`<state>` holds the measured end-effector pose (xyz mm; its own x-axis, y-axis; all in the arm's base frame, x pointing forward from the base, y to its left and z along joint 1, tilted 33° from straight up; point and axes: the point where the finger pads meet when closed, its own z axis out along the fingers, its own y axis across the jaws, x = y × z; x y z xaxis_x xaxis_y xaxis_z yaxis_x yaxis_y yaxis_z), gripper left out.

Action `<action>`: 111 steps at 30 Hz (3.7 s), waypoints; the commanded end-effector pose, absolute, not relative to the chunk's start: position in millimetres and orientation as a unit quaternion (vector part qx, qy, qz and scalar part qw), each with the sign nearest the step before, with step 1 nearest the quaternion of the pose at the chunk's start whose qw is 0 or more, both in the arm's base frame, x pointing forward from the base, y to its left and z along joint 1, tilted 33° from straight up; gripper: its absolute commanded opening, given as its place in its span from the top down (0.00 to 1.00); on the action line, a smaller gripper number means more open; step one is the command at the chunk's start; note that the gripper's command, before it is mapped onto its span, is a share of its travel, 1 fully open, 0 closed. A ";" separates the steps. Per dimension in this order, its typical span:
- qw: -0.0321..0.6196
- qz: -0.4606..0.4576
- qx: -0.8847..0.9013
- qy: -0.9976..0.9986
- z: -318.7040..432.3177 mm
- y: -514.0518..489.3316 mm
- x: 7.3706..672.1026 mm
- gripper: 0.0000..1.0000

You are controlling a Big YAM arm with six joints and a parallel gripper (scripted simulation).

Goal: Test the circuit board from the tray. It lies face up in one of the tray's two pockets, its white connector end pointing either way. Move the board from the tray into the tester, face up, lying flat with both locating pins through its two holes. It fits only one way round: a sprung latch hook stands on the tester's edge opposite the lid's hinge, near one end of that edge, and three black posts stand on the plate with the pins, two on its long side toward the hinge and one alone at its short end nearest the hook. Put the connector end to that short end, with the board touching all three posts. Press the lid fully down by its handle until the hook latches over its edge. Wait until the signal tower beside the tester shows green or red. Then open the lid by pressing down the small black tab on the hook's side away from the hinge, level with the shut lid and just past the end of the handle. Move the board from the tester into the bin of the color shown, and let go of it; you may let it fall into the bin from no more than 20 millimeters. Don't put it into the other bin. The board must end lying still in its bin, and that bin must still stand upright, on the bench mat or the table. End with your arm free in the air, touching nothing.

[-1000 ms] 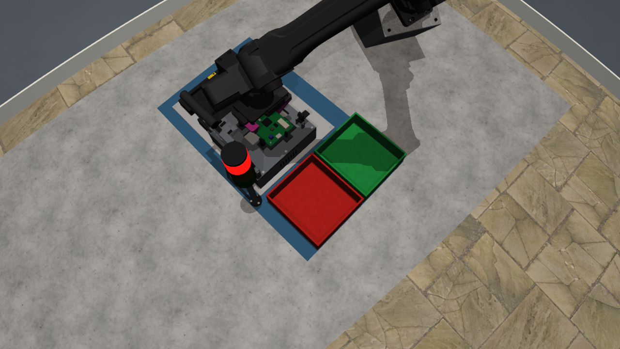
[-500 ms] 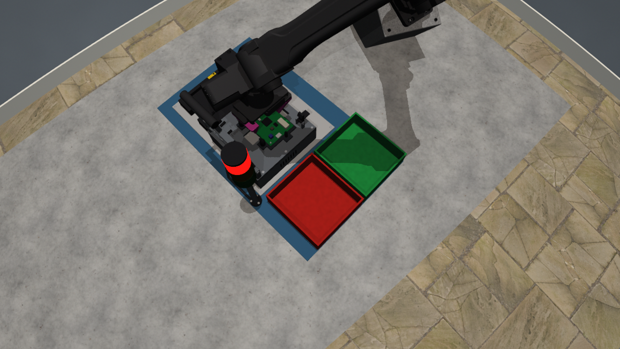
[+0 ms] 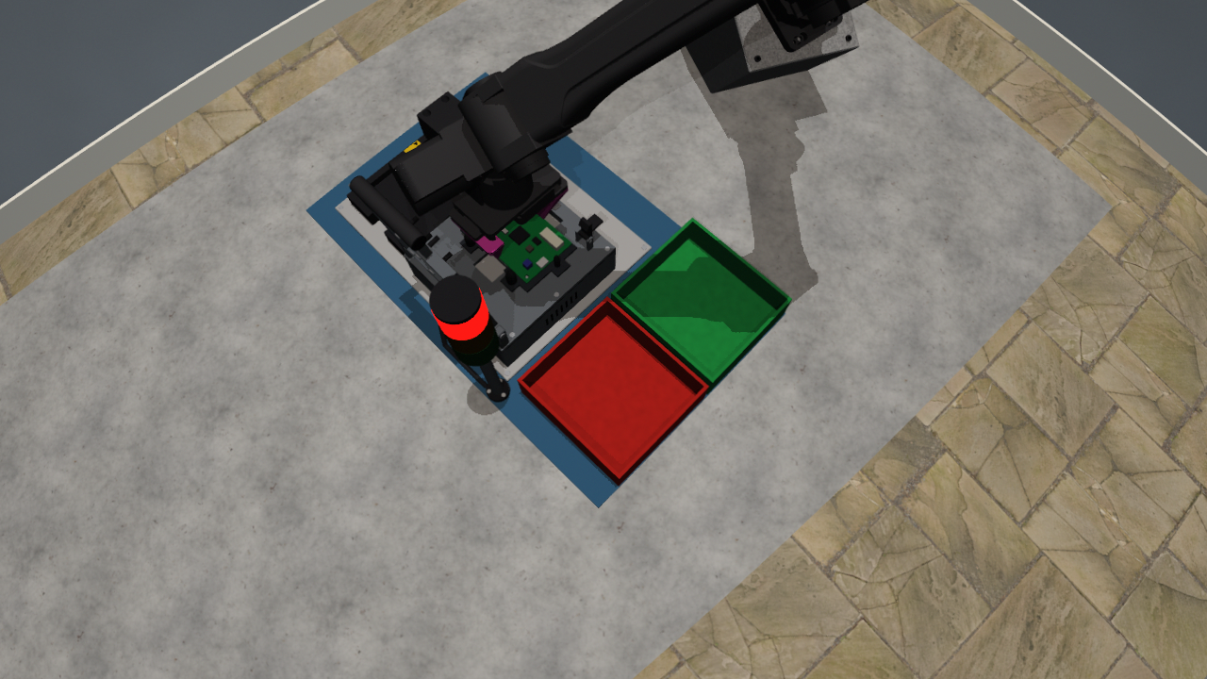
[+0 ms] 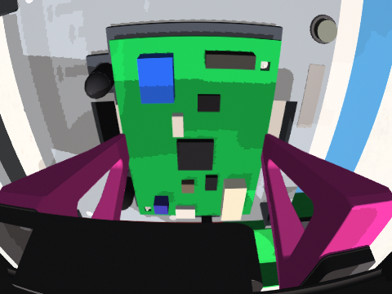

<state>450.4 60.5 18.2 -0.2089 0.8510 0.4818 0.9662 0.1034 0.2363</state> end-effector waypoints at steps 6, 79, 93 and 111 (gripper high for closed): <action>0.086 -0.274 -0.615 -0.734 46.1 48.6 468.9 0.28; 0.081 -0.276 -0.615 -0.734 97.7 17.1 460.8 0.28; 0.079 -0.275 -0.615 -0.735 127.4 -1.0 454.2 0.28; 0.083 -0.272 -0.614 -0.736 124.5 3.5 452.0 0.28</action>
